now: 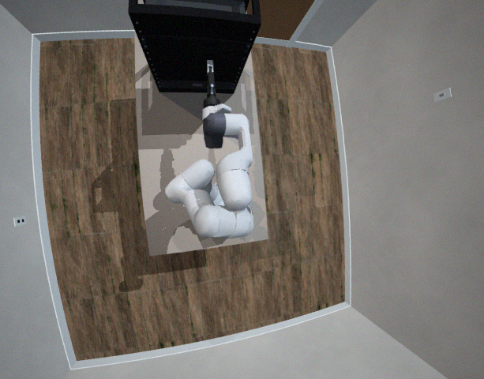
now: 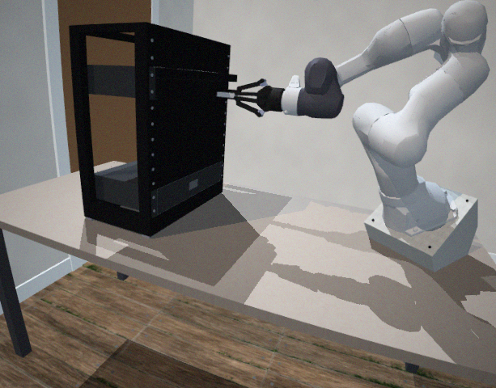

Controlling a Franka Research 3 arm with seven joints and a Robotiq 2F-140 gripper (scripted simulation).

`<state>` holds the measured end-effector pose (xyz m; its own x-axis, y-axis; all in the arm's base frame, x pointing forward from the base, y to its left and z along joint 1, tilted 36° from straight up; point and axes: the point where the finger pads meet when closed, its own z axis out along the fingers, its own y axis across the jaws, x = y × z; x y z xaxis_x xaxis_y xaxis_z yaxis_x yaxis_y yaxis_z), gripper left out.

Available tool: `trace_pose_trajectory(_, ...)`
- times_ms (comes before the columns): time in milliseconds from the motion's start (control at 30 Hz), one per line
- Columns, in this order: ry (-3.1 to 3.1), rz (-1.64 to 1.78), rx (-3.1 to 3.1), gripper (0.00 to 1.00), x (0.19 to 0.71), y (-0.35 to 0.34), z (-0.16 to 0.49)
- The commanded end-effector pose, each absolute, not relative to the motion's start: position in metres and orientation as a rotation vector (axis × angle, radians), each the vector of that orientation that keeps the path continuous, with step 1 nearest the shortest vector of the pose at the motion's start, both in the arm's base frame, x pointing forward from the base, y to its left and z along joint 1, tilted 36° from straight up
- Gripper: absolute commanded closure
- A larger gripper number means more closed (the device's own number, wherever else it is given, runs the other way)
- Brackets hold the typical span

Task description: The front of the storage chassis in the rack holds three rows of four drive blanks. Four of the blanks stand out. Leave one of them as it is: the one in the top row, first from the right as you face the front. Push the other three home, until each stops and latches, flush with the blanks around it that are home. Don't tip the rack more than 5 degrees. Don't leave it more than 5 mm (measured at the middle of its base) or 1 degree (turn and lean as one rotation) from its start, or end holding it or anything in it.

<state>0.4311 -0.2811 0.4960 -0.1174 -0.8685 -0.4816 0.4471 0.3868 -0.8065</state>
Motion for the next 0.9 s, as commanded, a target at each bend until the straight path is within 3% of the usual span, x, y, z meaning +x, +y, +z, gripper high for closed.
trace_pose_trajectory(0,1.230,-1.187,-0.447,1.00,0.4314,-0.2813,0.4971)
trace_pose_trajectory(867,1.230,-1.187,-0.447,1.00,0.4413,-0.2846,0.5015)
